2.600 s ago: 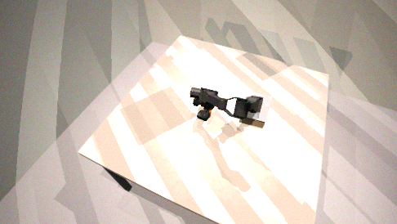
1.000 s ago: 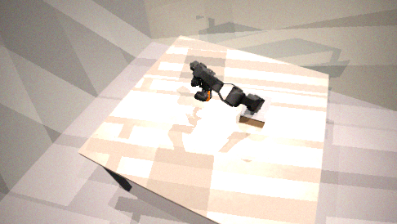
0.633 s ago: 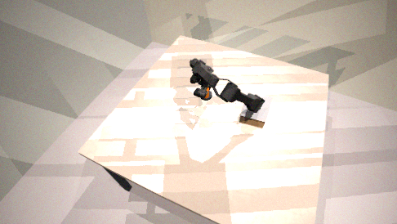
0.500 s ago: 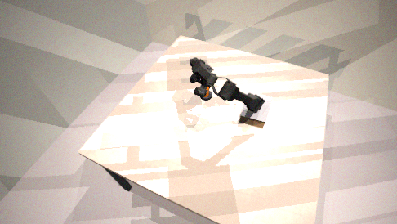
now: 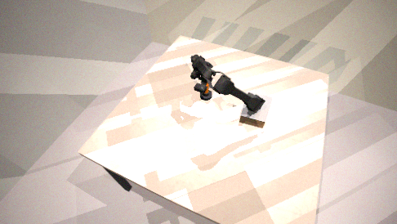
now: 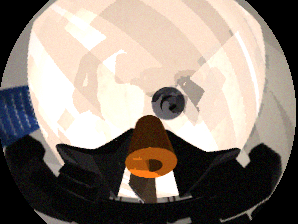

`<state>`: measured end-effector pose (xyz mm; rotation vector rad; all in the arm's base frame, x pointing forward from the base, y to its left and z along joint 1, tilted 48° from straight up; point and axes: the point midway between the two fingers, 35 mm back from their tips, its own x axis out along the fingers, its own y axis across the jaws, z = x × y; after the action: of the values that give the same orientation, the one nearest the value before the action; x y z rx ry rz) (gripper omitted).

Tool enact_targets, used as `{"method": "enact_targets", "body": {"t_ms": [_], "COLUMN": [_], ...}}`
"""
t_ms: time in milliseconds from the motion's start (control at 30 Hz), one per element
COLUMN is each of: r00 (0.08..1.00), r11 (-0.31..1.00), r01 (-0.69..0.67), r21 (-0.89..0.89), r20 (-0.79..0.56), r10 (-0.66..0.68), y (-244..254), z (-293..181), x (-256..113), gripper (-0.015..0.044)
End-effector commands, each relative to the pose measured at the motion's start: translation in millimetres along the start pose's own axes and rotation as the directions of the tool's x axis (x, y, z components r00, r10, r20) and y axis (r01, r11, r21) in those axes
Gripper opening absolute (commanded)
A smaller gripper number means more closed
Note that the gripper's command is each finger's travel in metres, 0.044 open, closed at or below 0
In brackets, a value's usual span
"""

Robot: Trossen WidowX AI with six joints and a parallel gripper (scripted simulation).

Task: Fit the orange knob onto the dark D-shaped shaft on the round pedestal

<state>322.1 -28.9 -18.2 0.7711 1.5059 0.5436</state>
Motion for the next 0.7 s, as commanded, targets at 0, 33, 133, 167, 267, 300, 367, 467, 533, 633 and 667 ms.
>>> {"method": "enact_targets", "body": {"t_ms": [0,33,133,167,267,300,367,467,533,633,667], "r00": [1.000,1.000,1.000,1.000,1.000,1.000,1.000,1.000,1.000,1.000,1.000], "r11": [1.000,1.000,1.000,1.000,1.000,1.000,1.000,1.000,1.000,1.000,1.000], "r01": [0.005,0.005,0.004,0.004,0.004,0.004,0.003,0.003,0.003,0.003,0.003], "r21": [-0.007,-0.007,-0.007,-0.007,-0.007,-0.007,-0.007,-0.008,-0.008,-0.008,-0.008], "r20": [0.007,0.008,0.008,0.008,0.008,0.008,0.008,0.009,0.009,0.009,0.009], "r10": [-0.005,-0.005,-0.004,-0.004,-0.004,-0.004,-0.003,-0.003,-0.003,-0.003,-0.003], "y": [-11,-14,-22,-25,-34,-37,-43,-49,-50,-50,-50], "z": [6,7,10,11,14,15,16,18,18,18,18], "x": [2,3,6,7,11,12,15,17,18,24,27], "gripper": [0.0000,0.0000,0.0000,0.0000,0.0000,0.0000,0.0000,0.0000,0.0000,0.0000,0.0000]}}
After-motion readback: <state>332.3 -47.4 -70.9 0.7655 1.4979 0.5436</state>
